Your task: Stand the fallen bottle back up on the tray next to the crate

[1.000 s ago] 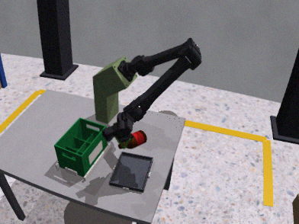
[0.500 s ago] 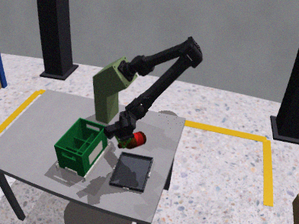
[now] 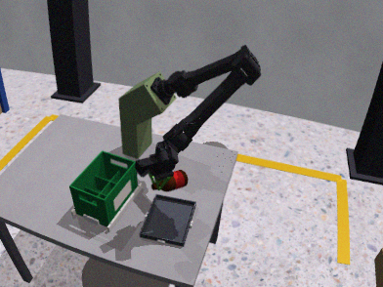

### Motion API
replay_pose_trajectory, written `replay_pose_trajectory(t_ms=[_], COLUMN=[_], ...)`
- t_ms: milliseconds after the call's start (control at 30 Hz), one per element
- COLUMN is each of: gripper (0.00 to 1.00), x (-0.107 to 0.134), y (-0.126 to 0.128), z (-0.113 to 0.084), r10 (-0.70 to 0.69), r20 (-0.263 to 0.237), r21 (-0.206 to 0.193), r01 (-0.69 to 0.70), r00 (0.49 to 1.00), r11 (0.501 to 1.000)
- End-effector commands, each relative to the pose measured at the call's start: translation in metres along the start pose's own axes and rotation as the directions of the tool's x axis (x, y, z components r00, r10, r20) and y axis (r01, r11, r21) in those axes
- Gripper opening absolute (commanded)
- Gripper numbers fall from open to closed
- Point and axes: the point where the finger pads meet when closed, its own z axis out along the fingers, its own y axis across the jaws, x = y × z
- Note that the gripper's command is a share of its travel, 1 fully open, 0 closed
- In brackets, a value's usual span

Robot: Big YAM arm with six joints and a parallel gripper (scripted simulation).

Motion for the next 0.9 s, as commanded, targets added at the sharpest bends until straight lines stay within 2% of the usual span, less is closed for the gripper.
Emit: replay_pose_trajectory(t_ms=[0,867], gripper=[0.00,0.00], x=[-0.0048,-0.0040], y=[0.0098,0.0120], z=[-0.0103,-0.0099], r10=[0.003,-0.004], r20=[0.024,0.023], r21=[-0.032,-0.032], r01=[-0.002,0.004], r00=[1.000,1.000], r11=[0.999,0.999])
